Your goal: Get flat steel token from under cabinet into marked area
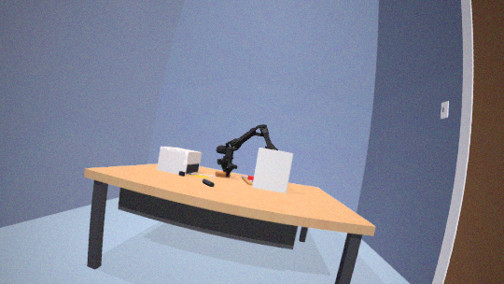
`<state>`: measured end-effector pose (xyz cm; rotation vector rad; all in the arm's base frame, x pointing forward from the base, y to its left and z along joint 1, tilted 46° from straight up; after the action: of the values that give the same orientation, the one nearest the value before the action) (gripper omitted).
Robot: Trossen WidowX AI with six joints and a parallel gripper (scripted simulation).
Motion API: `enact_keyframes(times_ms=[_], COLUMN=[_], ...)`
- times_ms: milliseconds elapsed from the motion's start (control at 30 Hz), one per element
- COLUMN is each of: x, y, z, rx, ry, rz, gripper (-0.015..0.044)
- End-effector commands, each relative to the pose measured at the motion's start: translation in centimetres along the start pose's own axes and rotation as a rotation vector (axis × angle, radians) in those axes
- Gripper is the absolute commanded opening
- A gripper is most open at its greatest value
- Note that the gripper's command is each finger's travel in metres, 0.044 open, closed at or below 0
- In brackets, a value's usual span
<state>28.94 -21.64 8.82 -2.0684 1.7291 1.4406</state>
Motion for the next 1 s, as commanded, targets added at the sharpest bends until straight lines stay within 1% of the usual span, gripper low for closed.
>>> enact_keyframes(times_ms=[0,967], x=[0.1,0.1], y=[0.8,5.4], z=[0.1,-0.1], rx=[-0.001,-0.002], ry=[-0.005,-0.004], rz=[-0.003,-0.002], gripper=[0.0000,0.0000])
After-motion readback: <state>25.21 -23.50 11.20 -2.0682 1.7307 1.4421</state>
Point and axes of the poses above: the point midway between the two fingers, 35 mm back from their tips, its own x axis out along the fingers, its own z axis across the jaws, y = z × x, the point moved 6 cm from there along -x, back along the fingers, and after that the axes turned 4 degrees about -x, right-handed, at the moved point
